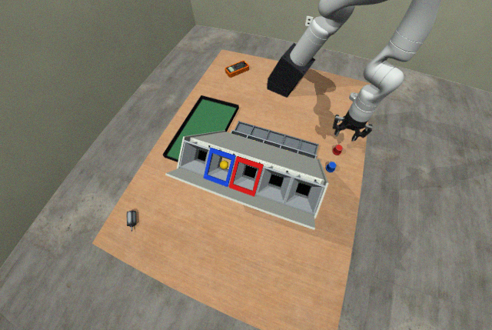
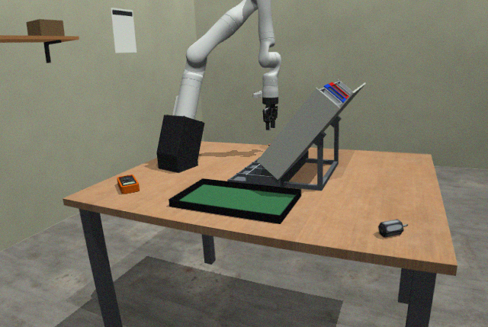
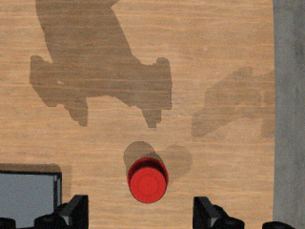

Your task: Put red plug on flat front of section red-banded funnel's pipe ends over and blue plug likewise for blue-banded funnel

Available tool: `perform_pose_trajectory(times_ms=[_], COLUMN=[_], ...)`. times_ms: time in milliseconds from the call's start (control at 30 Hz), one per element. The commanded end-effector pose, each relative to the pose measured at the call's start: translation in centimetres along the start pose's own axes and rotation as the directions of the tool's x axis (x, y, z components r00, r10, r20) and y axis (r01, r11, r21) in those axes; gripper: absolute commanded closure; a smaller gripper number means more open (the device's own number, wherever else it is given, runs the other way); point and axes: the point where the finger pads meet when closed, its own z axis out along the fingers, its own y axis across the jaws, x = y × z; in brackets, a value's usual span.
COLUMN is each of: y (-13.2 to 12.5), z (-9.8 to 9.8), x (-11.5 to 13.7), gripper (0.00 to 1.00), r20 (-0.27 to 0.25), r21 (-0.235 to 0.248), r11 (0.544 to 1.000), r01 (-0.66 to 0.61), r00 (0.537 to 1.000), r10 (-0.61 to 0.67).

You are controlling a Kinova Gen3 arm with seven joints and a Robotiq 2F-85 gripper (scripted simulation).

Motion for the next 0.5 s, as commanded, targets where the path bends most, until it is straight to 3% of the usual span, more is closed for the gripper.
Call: perform_pose_trajectory(times_ms=[0,33,467], y=[0.20,0.22,0.22], z=[6.96,7.73,7.75], x=[-0.35,-0.38,-0.35], gripper=[0.30,0.30,0.30], r20=[0.011,0.011,0.028], r21=[-0.012,-0.012,-0.005], r11=[1.000,1.000,1.000], r01=[0.002,0.002,0.005], r00=[1.000,1.000,1.000], r10=[-0.001,-0.001,-0.005])
